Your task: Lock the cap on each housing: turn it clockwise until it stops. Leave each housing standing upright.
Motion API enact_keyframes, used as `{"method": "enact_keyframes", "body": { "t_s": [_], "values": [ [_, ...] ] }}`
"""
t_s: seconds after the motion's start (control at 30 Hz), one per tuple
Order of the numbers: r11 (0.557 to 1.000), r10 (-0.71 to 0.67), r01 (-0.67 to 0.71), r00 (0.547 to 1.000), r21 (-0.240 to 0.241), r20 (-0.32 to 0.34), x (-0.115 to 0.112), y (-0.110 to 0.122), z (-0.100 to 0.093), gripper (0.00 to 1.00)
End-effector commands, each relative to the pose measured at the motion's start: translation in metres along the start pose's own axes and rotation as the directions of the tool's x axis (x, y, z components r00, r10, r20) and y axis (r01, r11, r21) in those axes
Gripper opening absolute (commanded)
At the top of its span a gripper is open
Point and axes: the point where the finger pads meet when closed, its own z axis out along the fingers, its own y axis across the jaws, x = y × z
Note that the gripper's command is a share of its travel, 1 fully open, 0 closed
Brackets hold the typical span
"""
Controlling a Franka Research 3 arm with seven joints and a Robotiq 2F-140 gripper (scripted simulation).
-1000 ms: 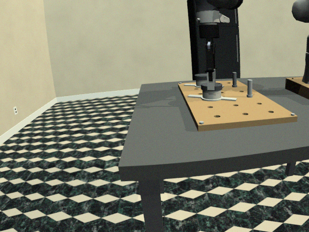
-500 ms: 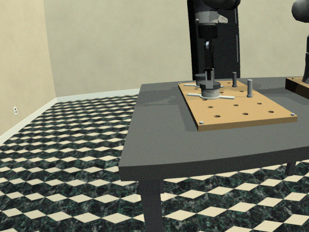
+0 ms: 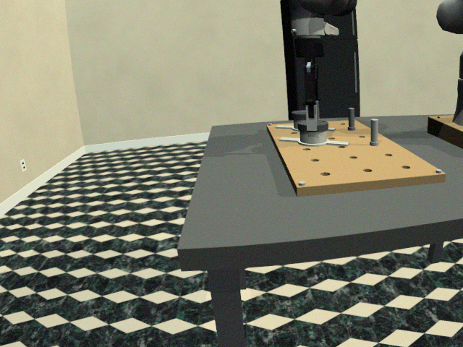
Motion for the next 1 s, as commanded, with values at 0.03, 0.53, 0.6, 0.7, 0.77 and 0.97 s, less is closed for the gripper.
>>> {"method": "enact_keyframes", "body": {
  "t_s": [0.03, 0.53, 0.6, 0.7, 0.77, 0.97],
  "values": [
    [1.0, -0.022, 0.022, 1.0, 0.004, -0.001, -0.001, -0.008, 0.001, 0.1],
    [1.0, -0.022, 0.022, 1.0, 0.004, -0.001, -0.006, -0.023, 0.001, 0.1],
    [1.0, -0.022, 0.022, 1.0, 0.004, -0.001, -0.007, -0.025, 0.001, 0.1],
    [1.0, -0.022, 0.022, 1.0, 0.004, -0.001, -0.007, -0.027, 0.001, 0.1],
    [1.0, -0.022, 0.022, 1.0, 0.004, -0.001, -0.008, -0.029, 0.001, 0.1],
    [1.0, -0.022, 0.022, 1.0, 0.004, -0.001, -0.009, -0.031, 0.001, 0.1]
  ]
}}
